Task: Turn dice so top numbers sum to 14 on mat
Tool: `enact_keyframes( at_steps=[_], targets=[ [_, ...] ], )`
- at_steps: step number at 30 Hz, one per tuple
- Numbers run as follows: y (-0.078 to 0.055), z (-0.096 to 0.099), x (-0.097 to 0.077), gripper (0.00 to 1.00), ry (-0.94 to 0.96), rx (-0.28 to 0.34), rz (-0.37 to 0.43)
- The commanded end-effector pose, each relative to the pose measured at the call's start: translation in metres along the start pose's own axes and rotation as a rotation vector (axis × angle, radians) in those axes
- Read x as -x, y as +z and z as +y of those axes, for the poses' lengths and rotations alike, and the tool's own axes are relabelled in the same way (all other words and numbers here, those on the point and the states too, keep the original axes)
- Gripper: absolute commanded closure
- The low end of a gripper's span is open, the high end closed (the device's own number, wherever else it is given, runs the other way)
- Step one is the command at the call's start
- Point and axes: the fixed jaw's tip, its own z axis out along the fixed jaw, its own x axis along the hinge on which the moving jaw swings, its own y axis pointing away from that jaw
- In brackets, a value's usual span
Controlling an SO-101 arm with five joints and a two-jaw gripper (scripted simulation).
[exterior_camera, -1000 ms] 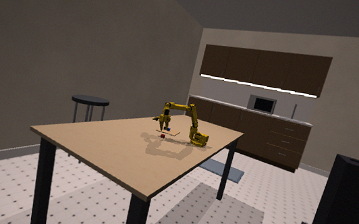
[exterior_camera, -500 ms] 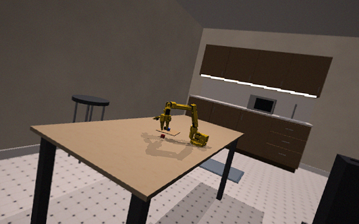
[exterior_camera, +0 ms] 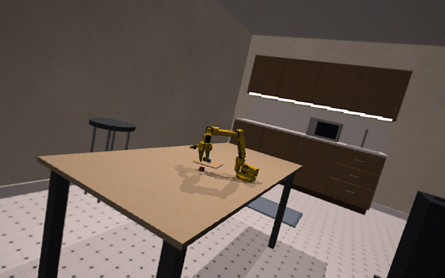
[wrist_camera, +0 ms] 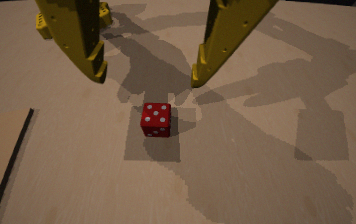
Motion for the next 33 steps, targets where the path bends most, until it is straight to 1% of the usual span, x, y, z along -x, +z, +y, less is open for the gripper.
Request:
enact_keyframes(
  at_steps=[1,7,9,24,26,33],
  targets=[
    [-0.011,0.005,0.002,0.72,-0.003,0.049,-0.046],
    [-0.004,0.006,0.002,0.72,-0.003,0.049,-0.046],
    [-0.004,0.006,0.002,0.72,-0.003,0.049,-0.046],
    [0.022,0.007,0.004,0.72,-0.003,0.049,-0.046],
    [0.022,0.007,0.004,0.72,-0.003,0.049,-0.046],
    [0.030,0.007,0.003,0.72,-0.003,0.049,-0.046]
  ],
)
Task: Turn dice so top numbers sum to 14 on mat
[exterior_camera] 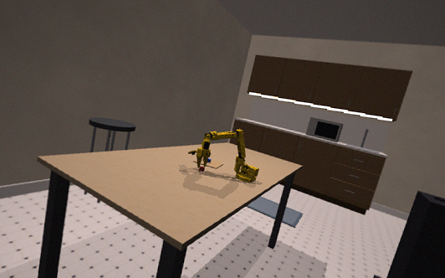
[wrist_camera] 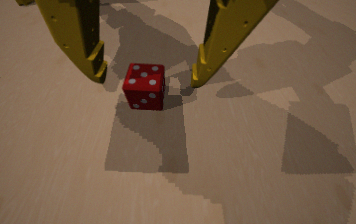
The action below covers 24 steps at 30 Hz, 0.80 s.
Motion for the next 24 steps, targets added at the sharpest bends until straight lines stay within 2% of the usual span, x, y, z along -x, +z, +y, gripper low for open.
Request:
enact_keyframes(
  at_steps=[1,24],
  targets=[
    [-0.0009,0.0040,0.0002,0.72,-0.003,0.020,-0.017],
    [0.0004,0.0019,0.0002,0.75,-0.003,0.019,-0.017]
  ],
)
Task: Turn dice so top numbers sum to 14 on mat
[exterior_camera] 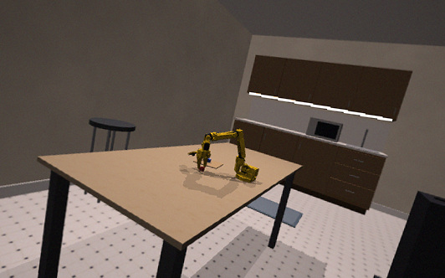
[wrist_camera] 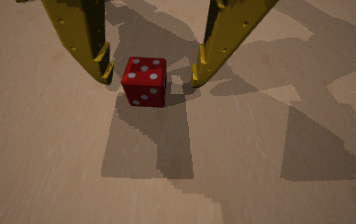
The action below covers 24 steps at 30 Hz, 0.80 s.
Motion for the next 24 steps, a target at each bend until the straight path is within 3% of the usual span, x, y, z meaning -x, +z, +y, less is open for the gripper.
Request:
enact_keyframes(
  at_steps=[1,24],
  targets=[
    [-0.0048,0.0028,0.0015,0.76,-0.003,0.023,-0.021],
    [-0.0047,-0.0049,0.0017,0.89,-0.003,0.022,-0.022]
  ],
)
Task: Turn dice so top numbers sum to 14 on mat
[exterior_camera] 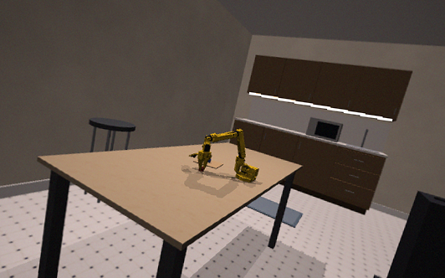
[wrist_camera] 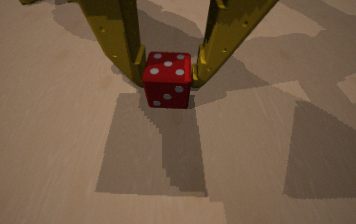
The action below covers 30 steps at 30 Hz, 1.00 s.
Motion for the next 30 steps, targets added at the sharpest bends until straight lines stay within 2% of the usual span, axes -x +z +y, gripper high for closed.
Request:
enact_keyframes(
  at_steps=[1,16,24,30],
  targets=[
    [-0.0124,0.0030,0.0070,0.89,0.003,0.049,-0.049],
    [-0.0123,0.0021,0.0070,0.91,0.003,0.049,-0.049],
    [-0.0123,0.0021,0.0070,0.99,0.003,0.049,-0.049],
    [-0.0123,0.0021,0.0070,1.00,0.003,0.049,-0.049]
  ],
)
